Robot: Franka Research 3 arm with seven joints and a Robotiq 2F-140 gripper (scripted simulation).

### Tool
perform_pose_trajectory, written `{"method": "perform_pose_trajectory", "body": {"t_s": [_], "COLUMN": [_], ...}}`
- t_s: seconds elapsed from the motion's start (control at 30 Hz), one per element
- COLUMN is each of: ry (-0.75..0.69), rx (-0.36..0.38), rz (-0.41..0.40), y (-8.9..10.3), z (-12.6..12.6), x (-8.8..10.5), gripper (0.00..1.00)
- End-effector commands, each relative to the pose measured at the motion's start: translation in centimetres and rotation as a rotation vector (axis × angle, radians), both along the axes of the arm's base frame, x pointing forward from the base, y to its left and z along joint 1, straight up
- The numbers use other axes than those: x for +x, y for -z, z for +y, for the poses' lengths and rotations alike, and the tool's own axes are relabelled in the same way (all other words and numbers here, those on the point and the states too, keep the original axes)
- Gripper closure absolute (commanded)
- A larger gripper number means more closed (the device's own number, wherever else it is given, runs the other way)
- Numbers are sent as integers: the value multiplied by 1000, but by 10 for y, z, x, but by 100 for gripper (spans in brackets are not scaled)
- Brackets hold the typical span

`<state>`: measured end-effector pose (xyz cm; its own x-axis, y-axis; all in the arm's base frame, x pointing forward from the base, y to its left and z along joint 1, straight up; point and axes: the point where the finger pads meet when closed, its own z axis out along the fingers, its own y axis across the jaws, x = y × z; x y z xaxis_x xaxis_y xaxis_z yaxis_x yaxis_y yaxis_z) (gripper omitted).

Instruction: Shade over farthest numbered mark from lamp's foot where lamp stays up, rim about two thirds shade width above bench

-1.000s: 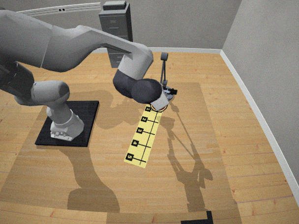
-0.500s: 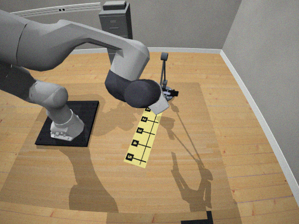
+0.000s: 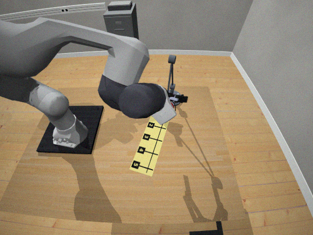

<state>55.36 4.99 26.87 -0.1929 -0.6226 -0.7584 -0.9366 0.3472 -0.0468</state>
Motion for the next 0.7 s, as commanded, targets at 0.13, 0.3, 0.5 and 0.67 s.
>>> {"method": "perform_pose_trajectory", "body": {"t_s": [0.13,0.3,0.5,0.67], "ry": [-1,0,2,1], "rx": [4,2,0,1], "rz": [17,9,-1,0], "y": [-3,-2,-2,-2], "z": [-2,-2,-2,-2], "x": [-5,-3,0,0], "gripper": [0,0,0,0]}}
